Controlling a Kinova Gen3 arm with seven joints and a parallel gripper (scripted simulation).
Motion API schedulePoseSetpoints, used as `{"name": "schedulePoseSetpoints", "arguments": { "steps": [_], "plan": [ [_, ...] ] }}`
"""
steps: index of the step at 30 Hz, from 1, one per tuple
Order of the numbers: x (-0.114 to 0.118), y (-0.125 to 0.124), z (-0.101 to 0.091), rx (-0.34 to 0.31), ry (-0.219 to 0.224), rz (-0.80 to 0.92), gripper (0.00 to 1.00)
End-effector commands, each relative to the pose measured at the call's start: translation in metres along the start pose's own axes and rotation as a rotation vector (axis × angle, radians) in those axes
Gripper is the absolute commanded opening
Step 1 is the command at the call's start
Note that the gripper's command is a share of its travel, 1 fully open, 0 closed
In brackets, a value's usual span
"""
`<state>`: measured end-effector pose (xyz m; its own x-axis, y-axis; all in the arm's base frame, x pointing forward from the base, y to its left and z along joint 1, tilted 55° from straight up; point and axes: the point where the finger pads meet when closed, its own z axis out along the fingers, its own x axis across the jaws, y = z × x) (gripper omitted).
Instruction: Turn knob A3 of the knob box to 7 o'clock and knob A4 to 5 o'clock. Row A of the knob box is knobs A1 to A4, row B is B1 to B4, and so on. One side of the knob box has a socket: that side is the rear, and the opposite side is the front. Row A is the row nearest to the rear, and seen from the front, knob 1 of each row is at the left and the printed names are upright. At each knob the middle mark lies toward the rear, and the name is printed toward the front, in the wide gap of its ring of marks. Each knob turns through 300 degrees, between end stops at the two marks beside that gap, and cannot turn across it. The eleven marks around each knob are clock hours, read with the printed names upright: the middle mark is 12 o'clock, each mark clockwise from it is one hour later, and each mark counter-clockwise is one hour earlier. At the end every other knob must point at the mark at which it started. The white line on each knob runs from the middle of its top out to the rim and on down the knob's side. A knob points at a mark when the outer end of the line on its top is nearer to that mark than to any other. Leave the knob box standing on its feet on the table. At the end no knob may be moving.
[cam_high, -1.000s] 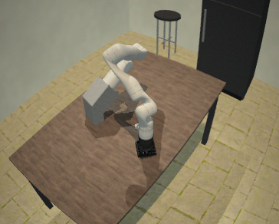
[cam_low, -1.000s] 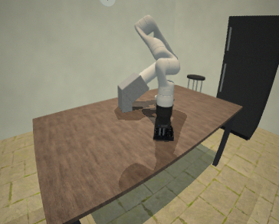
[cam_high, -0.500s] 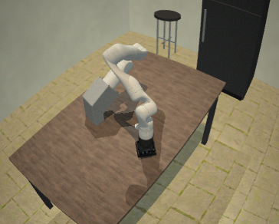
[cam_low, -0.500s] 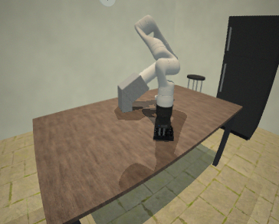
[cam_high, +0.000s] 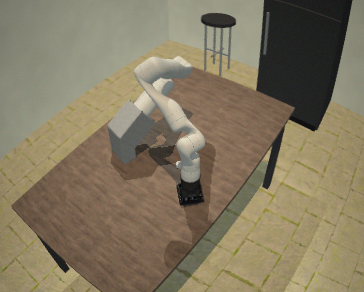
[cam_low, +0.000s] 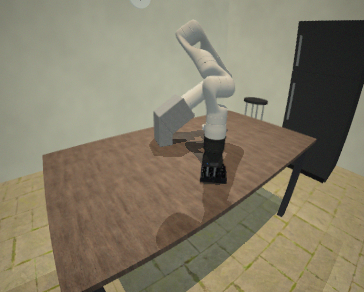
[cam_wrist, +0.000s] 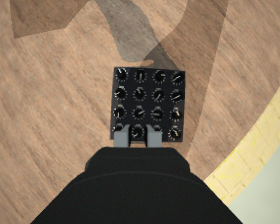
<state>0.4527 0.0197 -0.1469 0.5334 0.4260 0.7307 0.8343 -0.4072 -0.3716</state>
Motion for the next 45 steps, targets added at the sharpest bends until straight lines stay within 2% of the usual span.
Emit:
{"name": "schedulePoseSetpoints", "arguments": {
  "steps": [1,8,15,26,45],
  "plan": [
    [0.000,0.001,-0.001,-0.002,0.000,0.000,0.46],
    [0.000,0.001,-0.002,-0.002,0.000,0.000,0.46],
    [0.000,0.001,-0.012,-0.002,0.000,0.000,0.46],
    [0.000,0.001,-0.038,-0.002,0.000,0.000,0.46],
    [0.000,0.001,-0.039,-0.002,0.000,0.002,0.46]
  ]
}}
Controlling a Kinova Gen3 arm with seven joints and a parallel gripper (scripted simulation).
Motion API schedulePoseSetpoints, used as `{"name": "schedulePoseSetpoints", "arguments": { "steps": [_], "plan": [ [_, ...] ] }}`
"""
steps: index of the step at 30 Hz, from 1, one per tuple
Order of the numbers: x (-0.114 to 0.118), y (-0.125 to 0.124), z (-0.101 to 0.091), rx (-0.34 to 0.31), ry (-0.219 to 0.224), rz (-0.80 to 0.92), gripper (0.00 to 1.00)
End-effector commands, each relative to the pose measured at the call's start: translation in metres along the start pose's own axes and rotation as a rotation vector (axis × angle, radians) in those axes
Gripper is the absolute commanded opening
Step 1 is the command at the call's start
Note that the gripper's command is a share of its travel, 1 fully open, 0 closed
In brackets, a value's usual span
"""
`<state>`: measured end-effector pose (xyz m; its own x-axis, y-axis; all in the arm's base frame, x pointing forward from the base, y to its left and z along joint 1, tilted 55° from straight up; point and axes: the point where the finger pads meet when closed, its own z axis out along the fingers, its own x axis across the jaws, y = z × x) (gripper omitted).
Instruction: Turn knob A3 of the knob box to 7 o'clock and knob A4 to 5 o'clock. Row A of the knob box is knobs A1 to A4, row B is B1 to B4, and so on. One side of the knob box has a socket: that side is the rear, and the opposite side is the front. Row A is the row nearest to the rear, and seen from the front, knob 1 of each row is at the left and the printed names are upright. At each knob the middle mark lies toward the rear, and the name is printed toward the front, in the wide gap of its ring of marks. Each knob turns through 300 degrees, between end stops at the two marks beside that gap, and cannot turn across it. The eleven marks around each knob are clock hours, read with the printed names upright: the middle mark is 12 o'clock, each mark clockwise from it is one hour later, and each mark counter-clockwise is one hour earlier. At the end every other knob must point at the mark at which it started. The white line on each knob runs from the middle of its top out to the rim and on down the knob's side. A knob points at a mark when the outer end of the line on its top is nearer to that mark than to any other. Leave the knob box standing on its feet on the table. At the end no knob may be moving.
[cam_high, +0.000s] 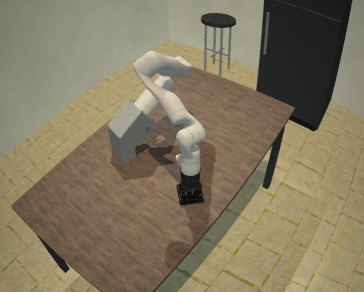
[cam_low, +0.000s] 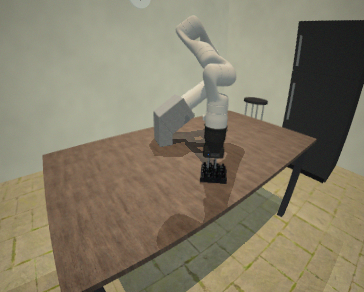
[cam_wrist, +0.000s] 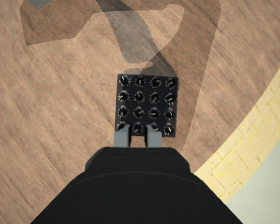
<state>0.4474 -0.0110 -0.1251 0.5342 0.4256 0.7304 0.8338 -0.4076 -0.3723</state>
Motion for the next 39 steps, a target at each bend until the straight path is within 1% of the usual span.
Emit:
{"name": "schedulePoseSetpoints", "arguments": {
  "steps": [1,10,19,21,28,36,38,39],
  "plan": [
    [0.0000,0.0008,-0.0012,-0.002,0.000,0.002,0.46],
    [0.0004,0.0003,-0.0017,-0.002,0.000,0.040,0.46],
    [0.0021,-0.0012,-0.0035,-0.003,0.000,0.179,0.46],
    [0.0021,-0.0012,-0.0035,-0.003,0.000,0.179,0.46],
    [0.0039,-0.0026,-0.0059,-0.003,0.000,0.362,0.46],
    [0.0058,-0.0034,-0.0092,-0.003,0.000,0.633,0.46],
    [0.0058,-0.0034,-0.0092,-0.003,0.000,0.633,0.46],
    [0.0060,-0.0034,-0.0097,-0.003,0.000,0.669,0.46]
  ]
}}
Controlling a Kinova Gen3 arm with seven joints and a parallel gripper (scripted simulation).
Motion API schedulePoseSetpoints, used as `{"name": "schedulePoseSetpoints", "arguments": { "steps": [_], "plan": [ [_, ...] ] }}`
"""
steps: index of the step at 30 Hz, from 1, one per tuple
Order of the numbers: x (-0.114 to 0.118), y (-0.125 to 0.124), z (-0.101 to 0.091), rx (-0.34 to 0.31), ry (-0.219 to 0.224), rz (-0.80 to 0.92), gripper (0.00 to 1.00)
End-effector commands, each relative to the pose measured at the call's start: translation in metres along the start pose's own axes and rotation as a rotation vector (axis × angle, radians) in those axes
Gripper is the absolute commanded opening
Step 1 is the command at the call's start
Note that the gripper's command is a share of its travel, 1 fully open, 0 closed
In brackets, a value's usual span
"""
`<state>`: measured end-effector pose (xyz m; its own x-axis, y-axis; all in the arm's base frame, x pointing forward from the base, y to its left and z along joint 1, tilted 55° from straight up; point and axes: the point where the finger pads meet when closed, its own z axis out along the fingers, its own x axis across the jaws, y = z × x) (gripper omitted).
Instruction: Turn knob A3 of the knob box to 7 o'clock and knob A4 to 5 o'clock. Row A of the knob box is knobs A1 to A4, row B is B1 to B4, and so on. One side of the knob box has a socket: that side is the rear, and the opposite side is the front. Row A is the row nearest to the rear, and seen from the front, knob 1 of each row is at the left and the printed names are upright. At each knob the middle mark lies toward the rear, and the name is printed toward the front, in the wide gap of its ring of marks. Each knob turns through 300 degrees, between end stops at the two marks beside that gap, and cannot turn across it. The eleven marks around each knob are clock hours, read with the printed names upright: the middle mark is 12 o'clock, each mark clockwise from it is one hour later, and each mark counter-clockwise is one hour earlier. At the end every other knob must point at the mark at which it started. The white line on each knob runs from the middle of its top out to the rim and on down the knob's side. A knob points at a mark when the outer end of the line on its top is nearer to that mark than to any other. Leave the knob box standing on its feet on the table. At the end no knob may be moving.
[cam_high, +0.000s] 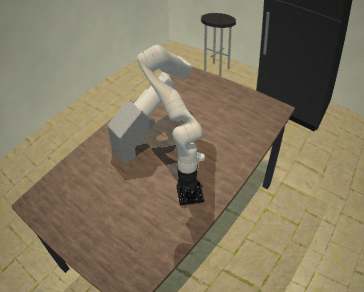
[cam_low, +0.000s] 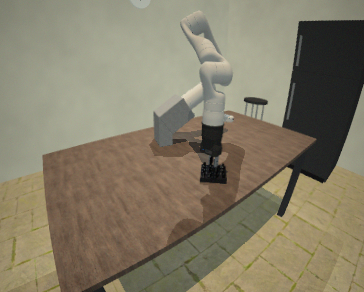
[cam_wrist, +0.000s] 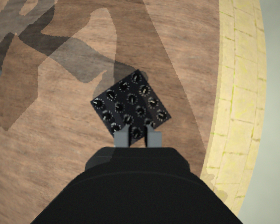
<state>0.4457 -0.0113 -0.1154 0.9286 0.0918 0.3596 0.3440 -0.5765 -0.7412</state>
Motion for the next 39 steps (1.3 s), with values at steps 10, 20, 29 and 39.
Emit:
{"name": "schedulePoseSetpoints", "arguments": {
  "steps": [10,20,29,39],
  "plan": [
    [0.002,0.002,-0.008,-0.009,0.000,0.397,0.46],
    [0.001,0.005,-0.011,-0.009,0.001,0.665,0.46],
    [-0.001,0.008,-0.014,-0.008,0.002,0.882,0.46],
    [-0.002,0.010,-0.015,-0.008,0.002,0.981,0.46]
  ]
}}
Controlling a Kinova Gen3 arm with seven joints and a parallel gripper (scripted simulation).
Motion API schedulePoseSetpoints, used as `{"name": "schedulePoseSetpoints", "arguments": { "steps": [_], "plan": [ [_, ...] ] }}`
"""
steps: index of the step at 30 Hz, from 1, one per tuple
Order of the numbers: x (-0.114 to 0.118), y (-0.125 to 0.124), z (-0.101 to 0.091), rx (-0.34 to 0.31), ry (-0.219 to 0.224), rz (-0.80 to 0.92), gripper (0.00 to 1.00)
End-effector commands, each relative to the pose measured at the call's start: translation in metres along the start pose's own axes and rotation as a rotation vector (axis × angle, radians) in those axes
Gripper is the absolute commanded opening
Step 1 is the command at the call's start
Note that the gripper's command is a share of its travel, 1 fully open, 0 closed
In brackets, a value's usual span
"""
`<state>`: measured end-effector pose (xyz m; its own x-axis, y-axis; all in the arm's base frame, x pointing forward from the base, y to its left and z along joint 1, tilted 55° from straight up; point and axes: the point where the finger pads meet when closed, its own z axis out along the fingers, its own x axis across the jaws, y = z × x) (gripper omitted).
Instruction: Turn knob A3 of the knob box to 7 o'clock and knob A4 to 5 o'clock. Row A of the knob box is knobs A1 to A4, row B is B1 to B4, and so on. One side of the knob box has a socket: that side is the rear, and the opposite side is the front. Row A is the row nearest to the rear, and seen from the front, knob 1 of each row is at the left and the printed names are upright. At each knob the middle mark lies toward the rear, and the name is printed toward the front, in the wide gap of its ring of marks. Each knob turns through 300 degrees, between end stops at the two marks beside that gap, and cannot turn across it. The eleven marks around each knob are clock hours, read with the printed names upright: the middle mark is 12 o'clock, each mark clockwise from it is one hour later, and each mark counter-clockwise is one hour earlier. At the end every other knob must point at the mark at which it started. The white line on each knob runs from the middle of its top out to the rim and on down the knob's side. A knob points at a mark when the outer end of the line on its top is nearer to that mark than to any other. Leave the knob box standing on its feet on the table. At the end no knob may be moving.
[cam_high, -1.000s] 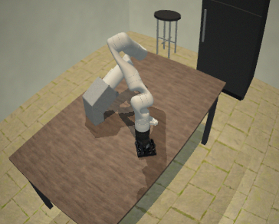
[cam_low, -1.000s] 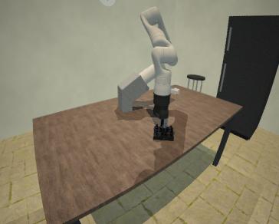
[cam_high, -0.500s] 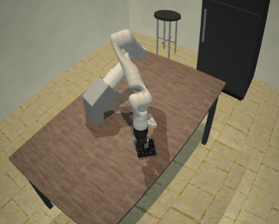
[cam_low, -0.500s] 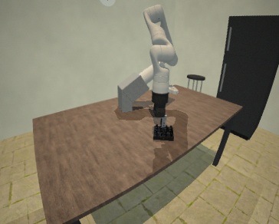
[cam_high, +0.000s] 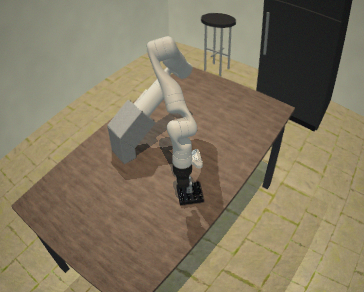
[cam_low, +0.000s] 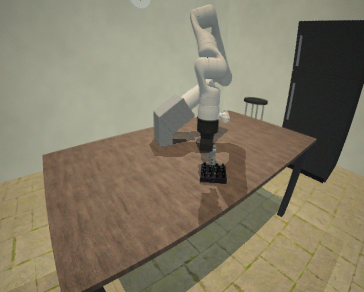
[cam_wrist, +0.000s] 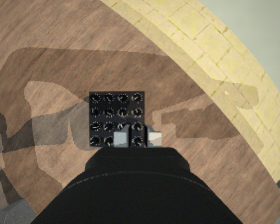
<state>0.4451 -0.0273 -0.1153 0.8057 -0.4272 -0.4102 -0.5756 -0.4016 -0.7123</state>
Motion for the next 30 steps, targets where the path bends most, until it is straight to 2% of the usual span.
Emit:
{"name": "schedulePoseSetpoints", "arguments": {
  "steps": [1,30],
  "plan": [
    [0.0011,0.0005,-0.0020,-0.003,0.003,0.013,0.46],
    [0.0012,0.0009,-0.0022,-0.003,0.003,0.032,0.46]
  ]
}}
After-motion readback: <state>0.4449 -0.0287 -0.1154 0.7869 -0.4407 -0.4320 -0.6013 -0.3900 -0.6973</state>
